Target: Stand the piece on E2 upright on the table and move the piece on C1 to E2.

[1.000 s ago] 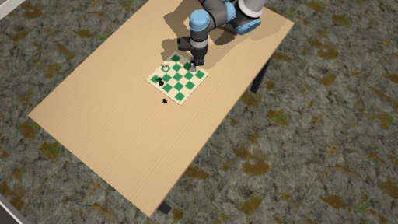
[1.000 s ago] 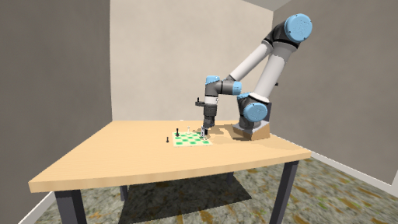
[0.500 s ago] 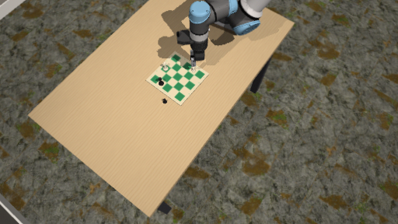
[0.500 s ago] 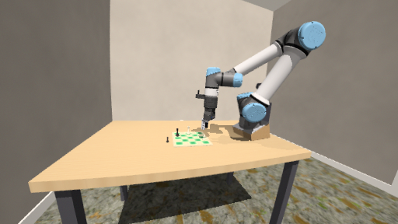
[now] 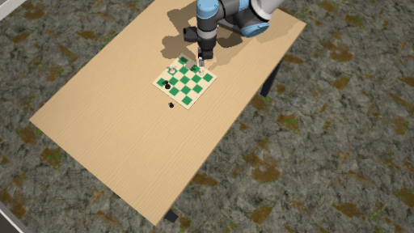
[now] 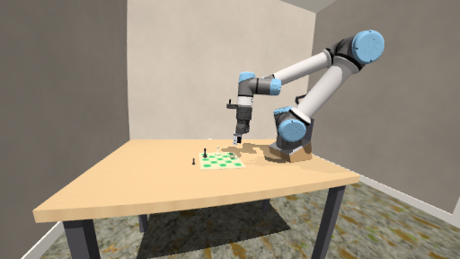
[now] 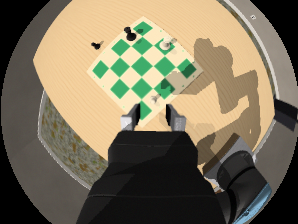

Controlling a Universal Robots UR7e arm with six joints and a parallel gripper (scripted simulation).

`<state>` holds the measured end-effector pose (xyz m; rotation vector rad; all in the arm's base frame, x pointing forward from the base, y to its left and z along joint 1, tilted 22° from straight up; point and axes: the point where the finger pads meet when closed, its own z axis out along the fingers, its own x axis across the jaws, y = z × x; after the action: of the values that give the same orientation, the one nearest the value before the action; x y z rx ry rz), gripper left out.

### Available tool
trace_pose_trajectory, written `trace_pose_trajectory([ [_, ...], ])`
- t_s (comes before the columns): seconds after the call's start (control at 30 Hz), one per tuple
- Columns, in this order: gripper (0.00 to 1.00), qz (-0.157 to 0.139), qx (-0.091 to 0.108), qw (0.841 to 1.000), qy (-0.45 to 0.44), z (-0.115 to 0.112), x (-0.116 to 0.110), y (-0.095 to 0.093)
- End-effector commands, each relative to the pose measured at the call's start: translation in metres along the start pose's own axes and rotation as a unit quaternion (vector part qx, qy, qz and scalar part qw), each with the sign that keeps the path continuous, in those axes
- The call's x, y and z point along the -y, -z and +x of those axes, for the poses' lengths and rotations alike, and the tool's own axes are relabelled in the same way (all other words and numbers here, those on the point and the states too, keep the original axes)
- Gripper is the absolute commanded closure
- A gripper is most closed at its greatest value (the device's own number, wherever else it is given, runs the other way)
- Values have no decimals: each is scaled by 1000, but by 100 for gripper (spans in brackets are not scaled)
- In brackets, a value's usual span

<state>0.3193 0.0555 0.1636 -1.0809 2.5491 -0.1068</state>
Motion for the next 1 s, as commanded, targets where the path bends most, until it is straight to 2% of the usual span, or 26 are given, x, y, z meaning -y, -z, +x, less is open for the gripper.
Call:
trace_pose_trajectory([
  [0.0,0,-1,1,1000,0,0,0,2],
  [0.73,0,-1,1,1000,0,0,0,2],
  [0.97,0,-1,1,1000,0,0,0,16],
])
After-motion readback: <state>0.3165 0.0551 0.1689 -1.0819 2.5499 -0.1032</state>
